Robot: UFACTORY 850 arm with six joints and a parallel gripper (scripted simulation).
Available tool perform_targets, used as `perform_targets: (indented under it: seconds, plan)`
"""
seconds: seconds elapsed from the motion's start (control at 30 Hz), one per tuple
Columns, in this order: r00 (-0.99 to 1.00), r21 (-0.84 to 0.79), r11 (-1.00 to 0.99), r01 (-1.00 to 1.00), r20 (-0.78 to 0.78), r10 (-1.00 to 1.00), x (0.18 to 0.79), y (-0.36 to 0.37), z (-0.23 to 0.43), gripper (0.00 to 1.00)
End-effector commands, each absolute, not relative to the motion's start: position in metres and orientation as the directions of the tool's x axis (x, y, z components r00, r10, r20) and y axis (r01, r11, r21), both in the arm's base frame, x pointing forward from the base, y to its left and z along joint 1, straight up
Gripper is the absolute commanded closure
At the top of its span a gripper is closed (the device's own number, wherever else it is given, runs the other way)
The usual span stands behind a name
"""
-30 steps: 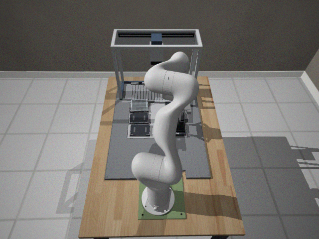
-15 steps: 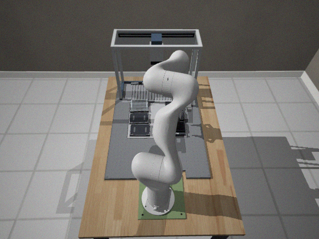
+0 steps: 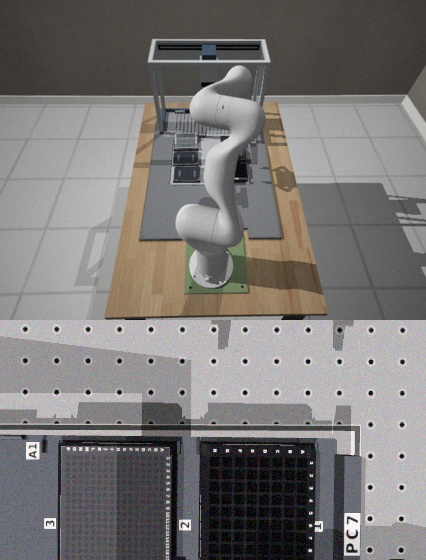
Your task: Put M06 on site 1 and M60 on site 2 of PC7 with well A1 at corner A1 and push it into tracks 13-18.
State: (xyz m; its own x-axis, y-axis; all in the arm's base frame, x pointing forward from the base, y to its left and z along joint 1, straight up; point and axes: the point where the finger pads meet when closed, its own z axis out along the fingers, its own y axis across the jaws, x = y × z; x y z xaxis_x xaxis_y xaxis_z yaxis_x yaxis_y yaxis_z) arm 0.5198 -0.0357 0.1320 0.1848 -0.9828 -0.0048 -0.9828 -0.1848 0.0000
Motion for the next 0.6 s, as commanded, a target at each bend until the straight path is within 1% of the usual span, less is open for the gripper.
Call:
perform_targets:
  seconds: [0.0,0.57]
  plan:
    - [0.185,-0.002,-0.185,-0.983,-0.004,-0.983,0.5208,-0.0358,0.1387,0.00]
    - [0.185,-0.002,-0.185,-0.983,-0.004,-0.983,0.5208,-0.0359,0.1482,0.00]
